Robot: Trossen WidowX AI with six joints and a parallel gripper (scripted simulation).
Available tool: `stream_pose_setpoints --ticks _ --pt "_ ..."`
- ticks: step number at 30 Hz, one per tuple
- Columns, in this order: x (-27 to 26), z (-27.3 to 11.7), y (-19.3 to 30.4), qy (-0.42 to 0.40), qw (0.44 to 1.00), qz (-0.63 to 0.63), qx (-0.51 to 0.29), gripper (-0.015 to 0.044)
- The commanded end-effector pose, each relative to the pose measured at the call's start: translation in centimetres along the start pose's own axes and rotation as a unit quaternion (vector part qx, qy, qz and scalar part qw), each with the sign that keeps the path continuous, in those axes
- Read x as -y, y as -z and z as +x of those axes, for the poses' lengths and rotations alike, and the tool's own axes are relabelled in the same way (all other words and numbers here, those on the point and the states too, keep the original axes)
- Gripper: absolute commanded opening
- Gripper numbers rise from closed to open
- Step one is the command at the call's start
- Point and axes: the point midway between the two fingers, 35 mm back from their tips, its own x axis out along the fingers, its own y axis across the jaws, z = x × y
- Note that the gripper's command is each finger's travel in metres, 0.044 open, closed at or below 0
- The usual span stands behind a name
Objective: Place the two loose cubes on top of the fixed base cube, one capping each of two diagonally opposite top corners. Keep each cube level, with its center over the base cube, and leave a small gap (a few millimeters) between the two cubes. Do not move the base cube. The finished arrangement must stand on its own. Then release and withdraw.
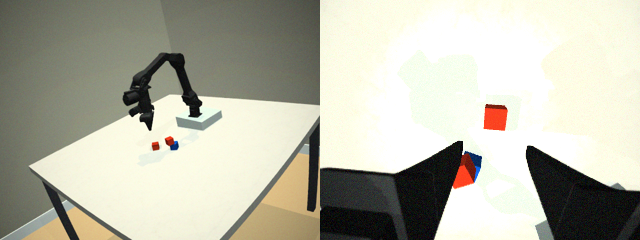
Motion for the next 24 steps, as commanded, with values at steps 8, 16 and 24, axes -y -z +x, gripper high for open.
stream_pose_setpoints --ticks 8,16,24 --pt "0.5 5.5 0.3 0.008 1.0 0.005 -0.009 0.0265" --pt "0.5 7.0 0.3 0.008 1.0 0.005 -0.009 0.0265" --pt "0.5 7.9 0.3 0.008 1.0 0.005 -0.009 0.0265"
